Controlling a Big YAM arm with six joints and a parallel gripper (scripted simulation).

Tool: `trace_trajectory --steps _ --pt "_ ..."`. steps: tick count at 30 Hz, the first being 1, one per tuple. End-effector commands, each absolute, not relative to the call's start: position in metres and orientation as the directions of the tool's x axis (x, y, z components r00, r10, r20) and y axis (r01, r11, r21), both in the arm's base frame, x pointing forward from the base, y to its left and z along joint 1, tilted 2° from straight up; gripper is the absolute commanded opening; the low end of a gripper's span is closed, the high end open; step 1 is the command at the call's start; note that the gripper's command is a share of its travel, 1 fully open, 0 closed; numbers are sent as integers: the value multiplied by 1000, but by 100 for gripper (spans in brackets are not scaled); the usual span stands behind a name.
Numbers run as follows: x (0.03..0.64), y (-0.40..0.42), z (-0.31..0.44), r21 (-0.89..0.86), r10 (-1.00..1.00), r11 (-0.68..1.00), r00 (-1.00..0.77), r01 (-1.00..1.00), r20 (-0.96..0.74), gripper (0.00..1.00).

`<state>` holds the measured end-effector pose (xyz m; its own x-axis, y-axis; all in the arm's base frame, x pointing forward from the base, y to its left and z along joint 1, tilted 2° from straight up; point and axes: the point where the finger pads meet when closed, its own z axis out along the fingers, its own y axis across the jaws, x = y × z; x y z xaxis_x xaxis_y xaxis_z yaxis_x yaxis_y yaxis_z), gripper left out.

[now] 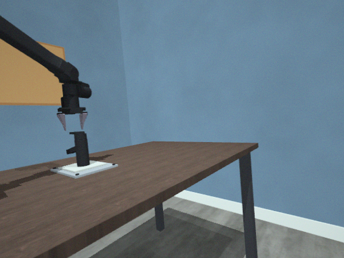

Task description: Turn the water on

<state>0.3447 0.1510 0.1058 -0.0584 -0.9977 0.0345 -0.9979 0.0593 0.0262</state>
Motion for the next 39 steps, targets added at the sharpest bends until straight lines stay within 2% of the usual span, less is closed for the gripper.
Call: trace_trajectory --steps 1,39 --pt "370 158 118 -14 -998 60 -60 -998 16 69" --pt "366 157 114 -4 -998 60 -60 -998 21 69"
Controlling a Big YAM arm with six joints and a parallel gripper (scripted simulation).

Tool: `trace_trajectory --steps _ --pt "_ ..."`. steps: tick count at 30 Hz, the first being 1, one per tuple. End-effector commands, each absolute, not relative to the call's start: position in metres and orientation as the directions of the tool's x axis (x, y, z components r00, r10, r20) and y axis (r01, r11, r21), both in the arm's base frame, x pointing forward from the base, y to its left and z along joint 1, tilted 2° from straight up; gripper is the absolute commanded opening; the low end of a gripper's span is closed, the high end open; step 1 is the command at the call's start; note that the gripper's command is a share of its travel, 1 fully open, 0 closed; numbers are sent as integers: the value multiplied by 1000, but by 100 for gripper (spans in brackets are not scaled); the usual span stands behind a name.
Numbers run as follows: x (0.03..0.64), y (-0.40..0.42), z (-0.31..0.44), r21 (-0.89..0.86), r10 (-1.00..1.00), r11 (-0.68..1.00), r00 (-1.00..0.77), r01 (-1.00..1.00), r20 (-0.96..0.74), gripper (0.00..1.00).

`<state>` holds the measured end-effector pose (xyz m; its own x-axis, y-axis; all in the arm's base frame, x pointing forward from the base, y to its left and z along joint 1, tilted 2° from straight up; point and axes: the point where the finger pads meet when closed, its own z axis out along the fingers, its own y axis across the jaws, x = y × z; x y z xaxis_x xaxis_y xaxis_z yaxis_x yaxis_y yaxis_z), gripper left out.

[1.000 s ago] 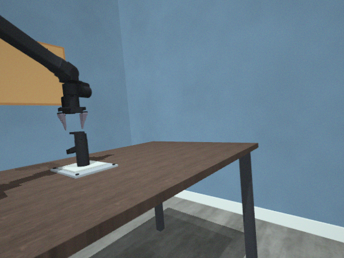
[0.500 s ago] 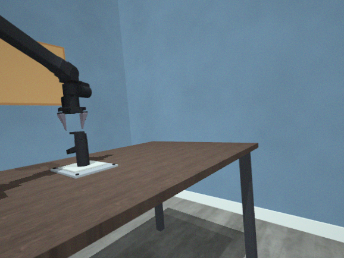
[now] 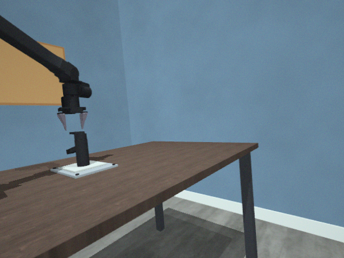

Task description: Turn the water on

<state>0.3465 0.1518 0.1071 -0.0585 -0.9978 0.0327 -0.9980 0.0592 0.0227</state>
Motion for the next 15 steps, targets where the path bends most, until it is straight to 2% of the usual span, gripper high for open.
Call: trace_trajectory --steps 1,15 --pt "366 157 115 -5 -998 60 -60 -998 20 69" --pt "369 159 117 -12 -998 60 -60 -998 17 69"
